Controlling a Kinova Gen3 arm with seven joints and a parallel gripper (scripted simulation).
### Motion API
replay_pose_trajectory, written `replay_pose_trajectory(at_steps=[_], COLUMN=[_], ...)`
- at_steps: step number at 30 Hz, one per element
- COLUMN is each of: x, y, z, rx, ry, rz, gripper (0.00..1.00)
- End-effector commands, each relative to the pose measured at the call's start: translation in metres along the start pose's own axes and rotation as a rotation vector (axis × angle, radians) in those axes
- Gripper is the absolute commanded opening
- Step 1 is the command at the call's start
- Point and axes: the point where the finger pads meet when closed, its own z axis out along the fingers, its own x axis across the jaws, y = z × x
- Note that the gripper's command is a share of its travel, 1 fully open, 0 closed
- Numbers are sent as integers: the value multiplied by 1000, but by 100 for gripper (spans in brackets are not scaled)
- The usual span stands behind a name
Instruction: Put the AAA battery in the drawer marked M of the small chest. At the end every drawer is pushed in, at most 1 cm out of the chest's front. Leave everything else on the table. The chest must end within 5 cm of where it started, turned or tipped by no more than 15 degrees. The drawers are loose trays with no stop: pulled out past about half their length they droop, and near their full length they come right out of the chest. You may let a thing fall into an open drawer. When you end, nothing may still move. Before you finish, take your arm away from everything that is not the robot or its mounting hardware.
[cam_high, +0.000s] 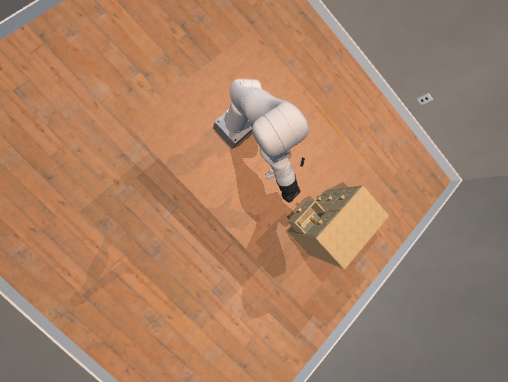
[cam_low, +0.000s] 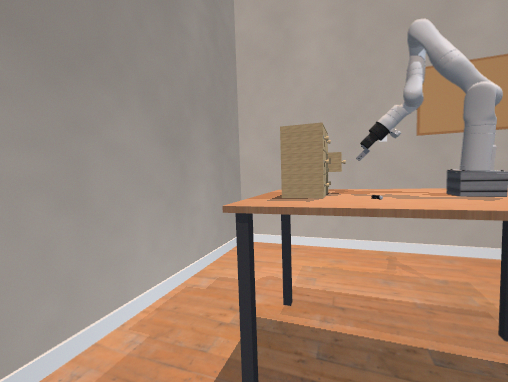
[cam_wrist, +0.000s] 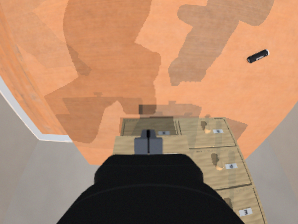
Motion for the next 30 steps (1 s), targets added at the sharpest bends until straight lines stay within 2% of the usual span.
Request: replay_pose_trajectory(at_steps=[1, 8, 30], x=[4, 5, 5], y=[-1, 1, 1], z=[3, 13, 13], rx=[3, 3, 3], ry=[8, 8, 8], rz=[-3, -3, -3], gripper=[0, 0, 0])
